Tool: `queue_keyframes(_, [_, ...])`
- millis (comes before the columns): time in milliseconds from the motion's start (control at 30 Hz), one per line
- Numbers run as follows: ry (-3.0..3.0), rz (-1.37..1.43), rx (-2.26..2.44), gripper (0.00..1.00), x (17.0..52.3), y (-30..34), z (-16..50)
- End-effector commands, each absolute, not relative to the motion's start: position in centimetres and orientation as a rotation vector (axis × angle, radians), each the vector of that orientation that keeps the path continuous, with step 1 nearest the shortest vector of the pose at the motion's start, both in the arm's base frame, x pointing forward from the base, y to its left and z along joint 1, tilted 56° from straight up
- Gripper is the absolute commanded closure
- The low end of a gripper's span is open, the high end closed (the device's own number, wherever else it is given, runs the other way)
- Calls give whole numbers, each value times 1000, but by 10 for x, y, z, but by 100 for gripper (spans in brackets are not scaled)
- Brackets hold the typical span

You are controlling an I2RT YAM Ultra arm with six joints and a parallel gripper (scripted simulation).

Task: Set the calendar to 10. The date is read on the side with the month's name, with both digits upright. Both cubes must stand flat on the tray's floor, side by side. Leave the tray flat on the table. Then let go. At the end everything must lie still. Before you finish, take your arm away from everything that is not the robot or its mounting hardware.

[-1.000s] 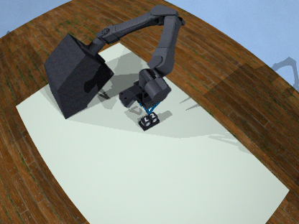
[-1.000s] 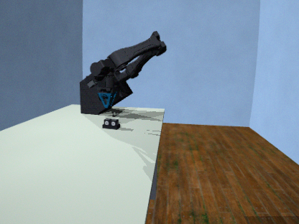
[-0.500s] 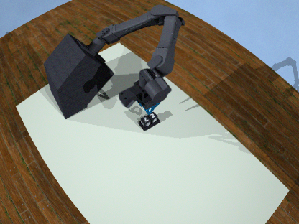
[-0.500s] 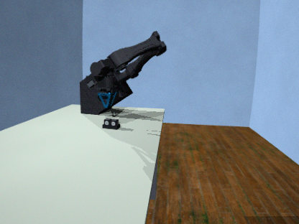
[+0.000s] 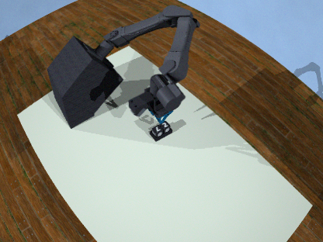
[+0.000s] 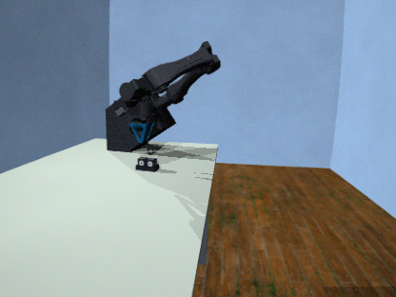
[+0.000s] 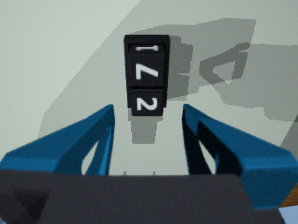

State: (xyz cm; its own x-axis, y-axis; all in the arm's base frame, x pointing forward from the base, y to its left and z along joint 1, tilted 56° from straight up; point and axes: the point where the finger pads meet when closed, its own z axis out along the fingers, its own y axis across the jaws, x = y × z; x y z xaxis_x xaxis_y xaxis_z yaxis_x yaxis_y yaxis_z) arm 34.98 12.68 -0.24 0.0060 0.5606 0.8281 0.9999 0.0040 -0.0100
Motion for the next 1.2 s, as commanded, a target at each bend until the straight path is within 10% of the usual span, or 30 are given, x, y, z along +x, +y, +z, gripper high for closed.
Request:
queue_keyframes(0, [-1623, -866, -1644, 53, 353, 122, -1])
queue_keyframes(1167, [-1623, -866, -1645, 53, 353, 154, -22])
